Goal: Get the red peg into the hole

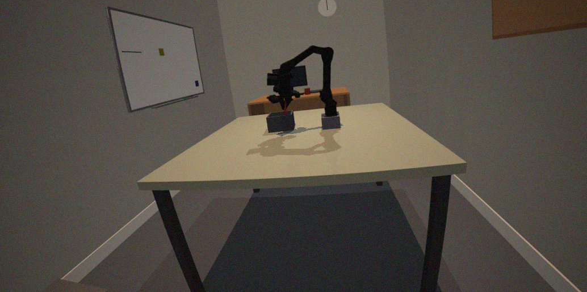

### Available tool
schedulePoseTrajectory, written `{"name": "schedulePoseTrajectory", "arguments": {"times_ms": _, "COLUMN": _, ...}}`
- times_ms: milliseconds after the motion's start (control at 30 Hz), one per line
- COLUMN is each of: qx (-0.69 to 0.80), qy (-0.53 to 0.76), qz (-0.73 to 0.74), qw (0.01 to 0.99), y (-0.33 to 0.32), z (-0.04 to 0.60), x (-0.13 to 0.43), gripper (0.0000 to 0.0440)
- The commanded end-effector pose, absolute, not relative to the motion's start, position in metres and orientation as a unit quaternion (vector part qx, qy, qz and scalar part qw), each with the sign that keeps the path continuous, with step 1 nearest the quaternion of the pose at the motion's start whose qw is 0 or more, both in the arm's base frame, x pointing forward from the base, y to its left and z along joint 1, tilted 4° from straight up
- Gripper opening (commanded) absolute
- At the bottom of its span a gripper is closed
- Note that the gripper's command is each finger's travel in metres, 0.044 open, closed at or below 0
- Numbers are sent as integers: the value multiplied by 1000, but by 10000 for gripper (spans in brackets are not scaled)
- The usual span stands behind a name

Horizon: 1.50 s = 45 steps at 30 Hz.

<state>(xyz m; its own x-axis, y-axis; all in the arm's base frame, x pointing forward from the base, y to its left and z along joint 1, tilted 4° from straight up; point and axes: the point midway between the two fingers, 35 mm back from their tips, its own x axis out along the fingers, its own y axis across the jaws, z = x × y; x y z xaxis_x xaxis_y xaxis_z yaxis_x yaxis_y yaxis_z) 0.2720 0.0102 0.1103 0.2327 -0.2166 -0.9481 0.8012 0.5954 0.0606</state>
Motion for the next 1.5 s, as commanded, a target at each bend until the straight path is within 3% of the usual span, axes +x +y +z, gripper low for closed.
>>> {"name": "schedulePoseTrajectory", "arguments": {"times_ms": 0, "qx": 287, "qy": 507, "qz": -355, "qw": 731, "y": -2, "z": 112, "x": 278, "gripper": 0}}
{"name": "schedulePoseTrajectory", "arguments": {"times_ms": 1100, "qx": 334, "qy": 499, "qz": -402, "qw": 691, "y": -92, "z": 69, "x": 322, "gripper": 5}}
{"name": "schedulePoseTrajectory", "arguments": {"times_ms": 1167, "qx": 332, "qy": 505, "qz": -401, "qw": 688, "y": -94, "z": 62, "x": 323, "gripper": 26}}
{"name": "schedulePoseTrajectory", "arguments": {"times_ms": 1333, "qx": 320, "qy": 520, "qz": -399, "qw": 684, "y": -99, "z": 49, "x": 324, "gripper": 136}}
{"name": "schedulePoseTrajectory", "arguments": {"times_ms": 1433, "qx": 310, "qy": 528, "qz": -399, "qw": 682, "y": -103, "z": 46, "x": 328, "gripper": 145}}
{"name": "schedulePoseTrajectory", "arguments": {"times_ms": 1467, "qx": 309, "qy": 526, "qz": -399, "qw": 684, "y": -105, "z": 46, "x": 331, "gripper": 169}}
